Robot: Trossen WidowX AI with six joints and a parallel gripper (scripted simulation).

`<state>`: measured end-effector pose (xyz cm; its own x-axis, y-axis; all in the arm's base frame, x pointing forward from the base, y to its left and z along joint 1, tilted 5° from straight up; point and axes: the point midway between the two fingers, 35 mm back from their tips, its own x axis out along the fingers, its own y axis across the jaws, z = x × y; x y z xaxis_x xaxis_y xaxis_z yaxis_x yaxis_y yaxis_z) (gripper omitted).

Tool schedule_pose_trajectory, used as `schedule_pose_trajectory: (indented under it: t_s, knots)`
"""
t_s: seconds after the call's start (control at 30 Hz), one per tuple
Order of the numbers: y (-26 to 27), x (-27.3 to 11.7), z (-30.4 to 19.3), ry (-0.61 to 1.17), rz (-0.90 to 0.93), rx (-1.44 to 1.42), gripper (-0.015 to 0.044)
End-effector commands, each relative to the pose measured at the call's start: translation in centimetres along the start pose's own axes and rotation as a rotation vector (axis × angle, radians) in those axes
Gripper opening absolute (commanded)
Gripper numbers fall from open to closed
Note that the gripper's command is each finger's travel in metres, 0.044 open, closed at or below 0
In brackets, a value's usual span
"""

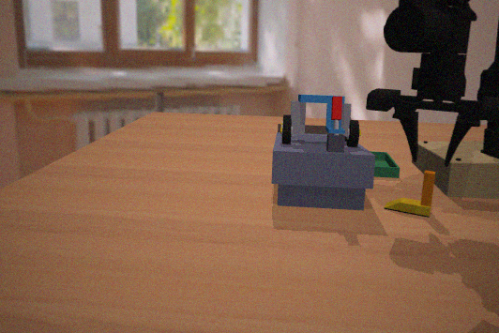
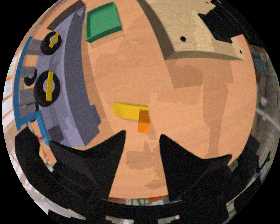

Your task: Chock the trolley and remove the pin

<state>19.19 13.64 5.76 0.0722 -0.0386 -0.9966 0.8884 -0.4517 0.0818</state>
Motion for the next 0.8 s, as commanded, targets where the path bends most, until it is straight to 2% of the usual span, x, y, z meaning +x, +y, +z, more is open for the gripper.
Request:
schedule_pose_trajectory:
  t_s: [0.0, 0.77]
  knots:
    - [0.0, 0.9, 0.2, -0.013, -0.002, -0.005, 0.019]
    - [-0.1, 3.2, 0.3, -0.013, -0.001, -0.005, 0.019]
